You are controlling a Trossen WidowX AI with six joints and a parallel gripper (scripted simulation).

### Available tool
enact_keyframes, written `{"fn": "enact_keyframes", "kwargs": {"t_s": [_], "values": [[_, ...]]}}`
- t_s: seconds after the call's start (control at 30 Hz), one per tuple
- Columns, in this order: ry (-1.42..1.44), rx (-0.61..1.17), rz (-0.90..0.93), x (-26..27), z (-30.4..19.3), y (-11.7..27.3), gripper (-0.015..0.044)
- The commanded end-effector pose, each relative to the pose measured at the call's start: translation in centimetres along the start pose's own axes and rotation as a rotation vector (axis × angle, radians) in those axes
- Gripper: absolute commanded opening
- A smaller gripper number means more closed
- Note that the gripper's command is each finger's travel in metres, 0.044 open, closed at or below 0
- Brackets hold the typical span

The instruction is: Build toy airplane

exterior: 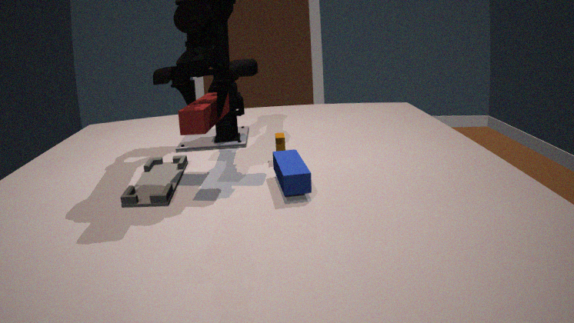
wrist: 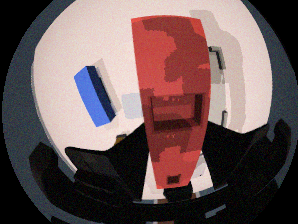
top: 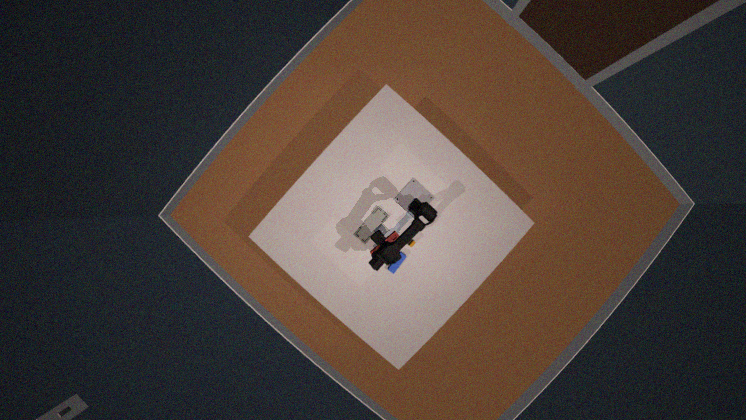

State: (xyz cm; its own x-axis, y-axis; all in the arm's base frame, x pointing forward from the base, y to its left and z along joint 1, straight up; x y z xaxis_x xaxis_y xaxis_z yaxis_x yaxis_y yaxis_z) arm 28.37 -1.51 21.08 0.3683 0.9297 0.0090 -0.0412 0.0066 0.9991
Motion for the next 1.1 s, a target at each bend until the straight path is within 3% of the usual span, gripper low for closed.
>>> {"fn": "enact_keyframes", "kwargs": {"t_s": [0.0,1.07], "values": [[0.008,0.010,0.000,-0.7,0.4,-0.7,0.0000],[0.067,0.007,-0.010,-9.8,2.9,-4.9,0.0000]]}}
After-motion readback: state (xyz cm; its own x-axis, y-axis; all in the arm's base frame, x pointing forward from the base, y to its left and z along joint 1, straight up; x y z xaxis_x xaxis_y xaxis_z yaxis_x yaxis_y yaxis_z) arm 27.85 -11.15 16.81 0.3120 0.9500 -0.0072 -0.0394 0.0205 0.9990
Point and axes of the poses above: the point midway between the two fingers, 35 mm back from their tips, its own y axis back along the fingers, its own x axis across the jaws, z = x × y, the point moved 5 cm from there along y, back along the fingers, and after that the axes turned 11 degrees about -y, right-handed, at the moved point
